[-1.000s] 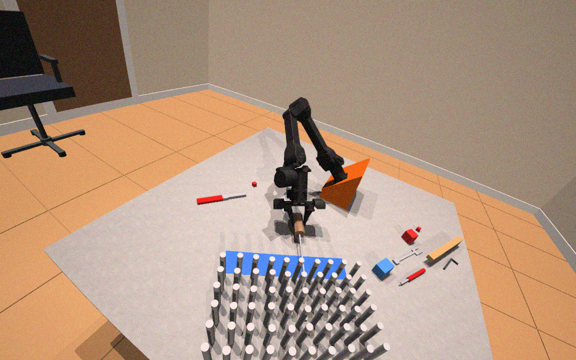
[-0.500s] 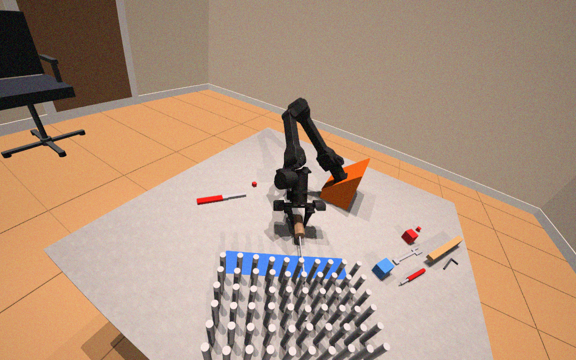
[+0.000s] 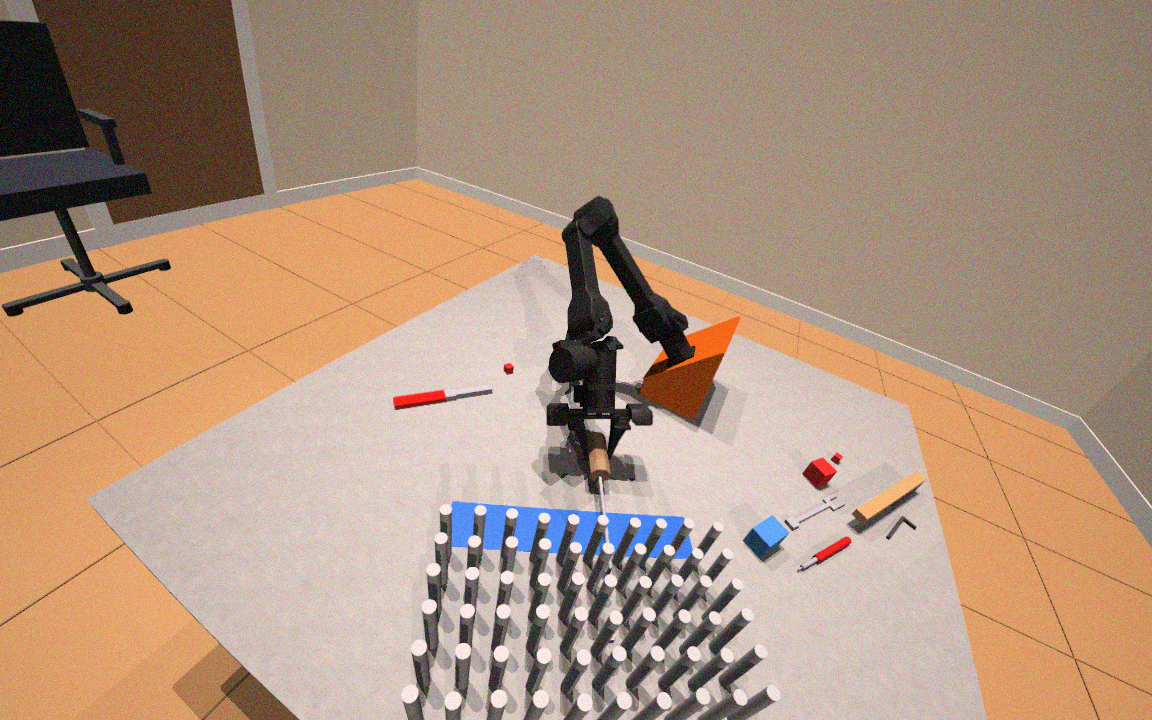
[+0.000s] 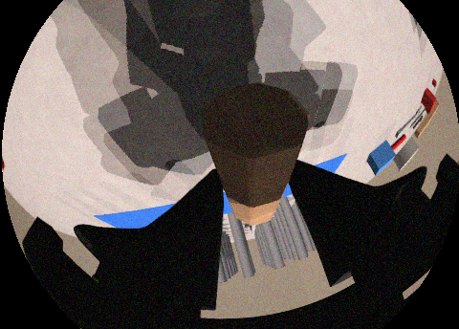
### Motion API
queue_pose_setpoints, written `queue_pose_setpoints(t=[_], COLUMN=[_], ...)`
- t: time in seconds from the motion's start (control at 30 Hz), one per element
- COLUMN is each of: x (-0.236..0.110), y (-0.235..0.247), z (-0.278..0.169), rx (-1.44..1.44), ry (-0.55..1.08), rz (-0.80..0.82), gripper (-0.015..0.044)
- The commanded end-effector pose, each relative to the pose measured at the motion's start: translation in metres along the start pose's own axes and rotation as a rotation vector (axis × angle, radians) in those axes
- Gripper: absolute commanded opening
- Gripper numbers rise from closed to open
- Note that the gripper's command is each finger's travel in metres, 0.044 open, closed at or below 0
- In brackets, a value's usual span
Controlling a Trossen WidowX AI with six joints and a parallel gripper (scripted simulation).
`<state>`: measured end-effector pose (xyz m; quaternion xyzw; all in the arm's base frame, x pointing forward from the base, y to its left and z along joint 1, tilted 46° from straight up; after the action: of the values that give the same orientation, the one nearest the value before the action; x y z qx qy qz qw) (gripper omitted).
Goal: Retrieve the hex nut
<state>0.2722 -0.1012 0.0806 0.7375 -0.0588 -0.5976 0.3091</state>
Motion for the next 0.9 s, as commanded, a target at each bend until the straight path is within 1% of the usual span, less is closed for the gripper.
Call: queue_pose_setpoints(t=[0.0, 0.87], x=[0.001, 0.008], y=[0.001, 0.0], z=[-0.005, -0.018], rx=[0.006, 0.007], ry=[0.008, 0.009], rz=[0.005, 0.005], gripper=[0.0, 0.0])
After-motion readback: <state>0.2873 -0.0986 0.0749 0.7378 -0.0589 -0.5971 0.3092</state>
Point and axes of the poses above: the point midway between the two fingers, 35 mm back from their tips, its own x axis out along the fingers, its own y axis across the jaws, z = x × y, the point moved 8 cm from there along -x, back along the fingers, and after that the axes turned 4 degrees about x, right-handed, at the moved point
